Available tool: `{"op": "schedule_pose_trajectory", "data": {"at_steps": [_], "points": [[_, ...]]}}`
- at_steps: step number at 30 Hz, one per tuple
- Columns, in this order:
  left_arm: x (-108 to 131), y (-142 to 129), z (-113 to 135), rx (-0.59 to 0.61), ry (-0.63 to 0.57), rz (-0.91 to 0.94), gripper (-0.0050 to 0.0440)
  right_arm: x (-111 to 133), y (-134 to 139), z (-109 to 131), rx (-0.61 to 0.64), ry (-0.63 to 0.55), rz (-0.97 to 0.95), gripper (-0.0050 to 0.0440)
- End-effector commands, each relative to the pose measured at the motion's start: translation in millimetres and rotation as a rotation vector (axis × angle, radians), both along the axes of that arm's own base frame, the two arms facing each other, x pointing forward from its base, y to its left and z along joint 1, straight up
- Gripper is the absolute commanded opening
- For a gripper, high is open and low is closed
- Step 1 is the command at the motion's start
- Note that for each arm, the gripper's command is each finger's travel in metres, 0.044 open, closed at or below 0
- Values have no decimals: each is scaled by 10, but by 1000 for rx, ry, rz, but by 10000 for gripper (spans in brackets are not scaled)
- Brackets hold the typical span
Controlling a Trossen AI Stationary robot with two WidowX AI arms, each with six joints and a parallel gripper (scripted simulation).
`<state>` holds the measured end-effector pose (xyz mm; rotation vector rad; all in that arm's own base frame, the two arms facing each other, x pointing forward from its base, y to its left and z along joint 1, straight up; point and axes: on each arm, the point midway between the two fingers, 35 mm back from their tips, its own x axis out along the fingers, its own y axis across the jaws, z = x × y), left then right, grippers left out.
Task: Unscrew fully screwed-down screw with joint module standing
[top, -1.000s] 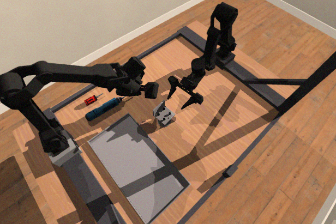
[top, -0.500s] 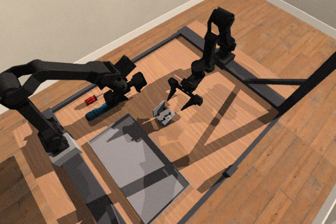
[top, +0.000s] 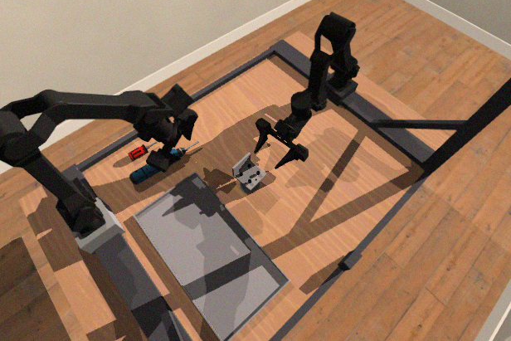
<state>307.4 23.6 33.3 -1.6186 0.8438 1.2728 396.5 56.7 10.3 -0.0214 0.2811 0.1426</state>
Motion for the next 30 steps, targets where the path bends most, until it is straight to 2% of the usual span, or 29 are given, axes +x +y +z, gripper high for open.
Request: {"op": "schedule_pose_trajectory", "data": {"at_steps": [1,6,8,14,20,30], "points": [[-142,116,15,-41,27,223,305,36,9,54,6,-19,-3,385],[-319,213,-35,-82,77,467,305,29,6,65,4,-20,-1,385],[-319,213,-35,-82,77,467,305,29,6,65,4,-20,-1,385],[-569,324,-95,-124,142,805,305,29,6,65,4,-20,-1,385],[-747,383,-129,-144,185,1044,305,29,6,65,4,-20,-1,385],[-799,396,-179,-146,205,1102,305,29,6,65,4,-20,-1,385]]}}
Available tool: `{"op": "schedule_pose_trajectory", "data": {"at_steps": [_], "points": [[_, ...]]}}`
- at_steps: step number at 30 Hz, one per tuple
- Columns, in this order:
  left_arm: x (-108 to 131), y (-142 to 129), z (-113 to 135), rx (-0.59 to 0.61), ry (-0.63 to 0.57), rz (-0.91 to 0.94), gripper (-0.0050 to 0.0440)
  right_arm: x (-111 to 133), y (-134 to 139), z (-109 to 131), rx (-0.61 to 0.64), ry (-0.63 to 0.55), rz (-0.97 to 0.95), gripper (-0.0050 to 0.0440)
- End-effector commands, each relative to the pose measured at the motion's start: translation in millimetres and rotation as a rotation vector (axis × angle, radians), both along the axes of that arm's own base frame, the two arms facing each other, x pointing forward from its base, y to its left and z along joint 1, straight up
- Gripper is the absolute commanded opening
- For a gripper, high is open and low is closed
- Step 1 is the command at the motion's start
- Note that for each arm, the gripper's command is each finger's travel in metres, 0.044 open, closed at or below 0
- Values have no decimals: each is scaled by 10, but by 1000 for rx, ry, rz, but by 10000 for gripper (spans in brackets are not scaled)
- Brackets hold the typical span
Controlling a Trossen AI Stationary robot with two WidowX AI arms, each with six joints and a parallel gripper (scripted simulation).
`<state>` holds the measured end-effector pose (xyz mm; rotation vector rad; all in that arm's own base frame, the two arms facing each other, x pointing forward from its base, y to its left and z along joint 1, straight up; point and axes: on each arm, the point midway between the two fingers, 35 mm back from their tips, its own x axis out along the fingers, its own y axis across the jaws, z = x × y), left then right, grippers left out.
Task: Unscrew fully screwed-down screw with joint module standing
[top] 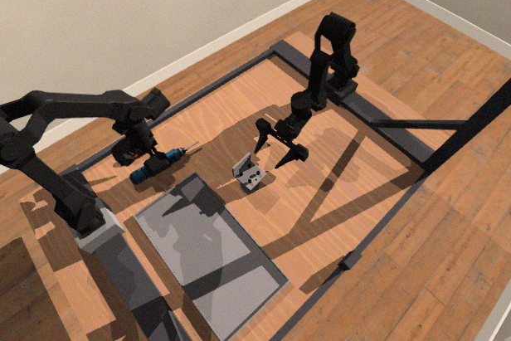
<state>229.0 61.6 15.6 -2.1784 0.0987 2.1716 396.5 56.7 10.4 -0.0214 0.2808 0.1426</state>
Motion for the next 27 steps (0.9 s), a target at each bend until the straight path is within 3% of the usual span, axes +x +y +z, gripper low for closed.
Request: {"op": "schedule_pose_trajectory", "data": {"at_steps": [1,10,24,27], "points": [[-25,16,-44,2,3,17,305,54,14,26,5,-12,-3,385],[-29,12,-313,2,3,15,305,311,50,-38,5,-14,-3,385],[4,21,-416,4,-5,15,305,655,100,-124,5,-16,-3,385],[11,23,-404,5,-11,15,265,724,109,-148,5,-15,-3,385]]}}
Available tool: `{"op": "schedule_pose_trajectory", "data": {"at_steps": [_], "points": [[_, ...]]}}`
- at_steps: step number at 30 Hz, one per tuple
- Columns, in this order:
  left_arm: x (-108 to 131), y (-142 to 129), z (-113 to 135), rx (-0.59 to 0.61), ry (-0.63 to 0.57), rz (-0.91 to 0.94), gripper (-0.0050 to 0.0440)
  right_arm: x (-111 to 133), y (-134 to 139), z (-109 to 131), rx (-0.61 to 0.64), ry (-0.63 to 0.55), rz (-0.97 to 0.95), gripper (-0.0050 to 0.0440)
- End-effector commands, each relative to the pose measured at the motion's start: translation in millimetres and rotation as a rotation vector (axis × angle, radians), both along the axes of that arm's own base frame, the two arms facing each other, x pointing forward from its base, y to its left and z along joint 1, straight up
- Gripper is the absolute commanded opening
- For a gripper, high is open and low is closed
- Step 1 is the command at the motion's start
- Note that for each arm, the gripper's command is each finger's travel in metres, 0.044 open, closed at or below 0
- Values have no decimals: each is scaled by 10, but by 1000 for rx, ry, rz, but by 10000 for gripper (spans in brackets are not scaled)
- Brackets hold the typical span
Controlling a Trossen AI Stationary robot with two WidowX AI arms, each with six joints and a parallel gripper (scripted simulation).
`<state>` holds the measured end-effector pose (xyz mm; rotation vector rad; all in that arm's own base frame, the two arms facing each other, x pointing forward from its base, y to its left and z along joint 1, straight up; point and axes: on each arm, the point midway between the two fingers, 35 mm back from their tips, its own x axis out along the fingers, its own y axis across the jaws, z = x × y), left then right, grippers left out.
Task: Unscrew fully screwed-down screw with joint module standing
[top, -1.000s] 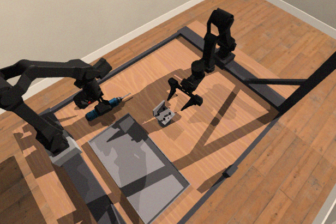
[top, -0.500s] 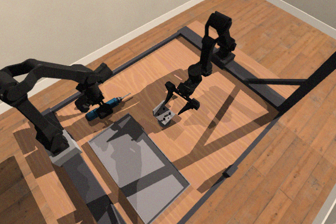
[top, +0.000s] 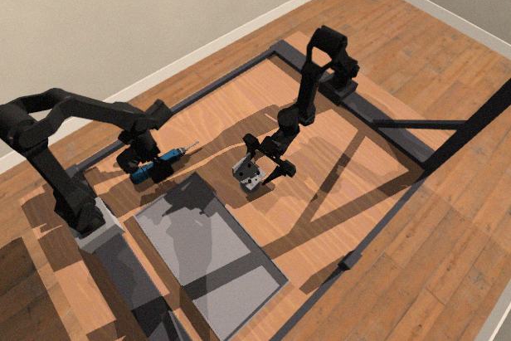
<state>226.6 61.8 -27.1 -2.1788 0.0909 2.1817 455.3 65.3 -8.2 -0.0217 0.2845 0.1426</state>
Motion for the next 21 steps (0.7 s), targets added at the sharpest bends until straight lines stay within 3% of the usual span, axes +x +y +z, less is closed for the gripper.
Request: {"op": "schedule_pose_trajectory", "data": {"at_steps": [1,12,16,20,21], "points": [[36,21,23,7,-15,6,265,136,23,38,6,-19,-3,385],[43,17,34,6,-19,4,185,229,37,79,8,-32,-3,385],[43,17,34,6,-19,4,172,230,37,81,8,-33,-3,325],[11,5,32,6,-18,9,158,209,32,67,5,-28,-1,325],[10,4,30,6,-18,9,152,209,32,67,5,-28,-1,305]]}}
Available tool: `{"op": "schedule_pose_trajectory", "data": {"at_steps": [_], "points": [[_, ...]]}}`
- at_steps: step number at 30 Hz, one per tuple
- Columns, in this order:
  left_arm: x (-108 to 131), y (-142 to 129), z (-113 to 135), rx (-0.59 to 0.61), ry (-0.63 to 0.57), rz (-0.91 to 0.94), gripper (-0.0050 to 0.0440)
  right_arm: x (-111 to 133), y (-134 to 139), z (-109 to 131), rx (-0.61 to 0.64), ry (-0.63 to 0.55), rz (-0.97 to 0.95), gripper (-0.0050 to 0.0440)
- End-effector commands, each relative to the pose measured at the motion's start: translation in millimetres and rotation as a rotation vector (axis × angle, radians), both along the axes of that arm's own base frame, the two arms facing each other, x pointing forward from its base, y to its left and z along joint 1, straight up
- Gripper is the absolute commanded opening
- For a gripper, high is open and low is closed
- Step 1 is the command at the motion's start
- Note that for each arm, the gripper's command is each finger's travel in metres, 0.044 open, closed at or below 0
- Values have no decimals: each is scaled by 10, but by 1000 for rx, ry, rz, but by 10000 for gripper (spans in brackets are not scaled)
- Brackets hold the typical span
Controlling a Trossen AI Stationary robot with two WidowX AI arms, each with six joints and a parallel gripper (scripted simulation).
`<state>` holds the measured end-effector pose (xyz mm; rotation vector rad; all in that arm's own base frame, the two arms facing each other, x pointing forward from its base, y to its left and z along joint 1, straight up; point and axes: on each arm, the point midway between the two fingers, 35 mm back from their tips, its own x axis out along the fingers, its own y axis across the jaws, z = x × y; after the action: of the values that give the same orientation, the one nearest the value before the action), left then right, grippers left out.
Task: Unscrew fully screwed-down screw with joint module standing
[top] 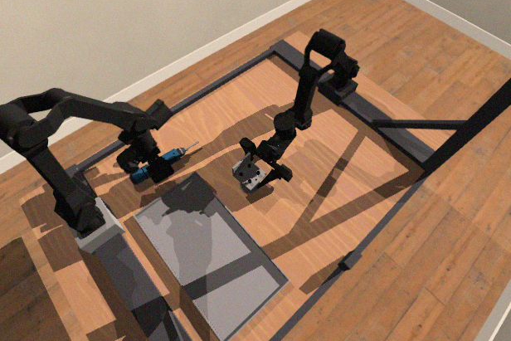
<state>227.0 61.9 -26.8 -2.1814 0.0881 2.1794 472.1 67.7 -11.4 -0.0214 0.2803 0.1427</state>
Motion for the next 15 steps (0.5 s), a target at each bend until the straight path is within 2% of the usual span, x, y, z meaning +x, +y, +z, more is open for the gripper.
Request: {"op": "schedule_pose_trajectory", "data": {"at_steps": [1,2,3,5,6,11,15], "points": [[5,2,25,4,-14,7,162,40,8,99,5,-24,-1,305],[41,12,60,8,-26,7,162,40,8,99,5,-24,-1,305],[57,17,95,9,-30,6,162,40,8,99,5,-24,-1,285],[71,20,173,10,-34,4,162,40,8,99,5,-24,-1,285],[72,21,234,10,-34,4,162,37,7,103,5,-25,-1,265],[64,18,613,10,-35,4,162,19,4,105,5,-24,-1,245],[62,17,660,10,-35,4,162,18,4,104,5,-24,-1,232]]}}
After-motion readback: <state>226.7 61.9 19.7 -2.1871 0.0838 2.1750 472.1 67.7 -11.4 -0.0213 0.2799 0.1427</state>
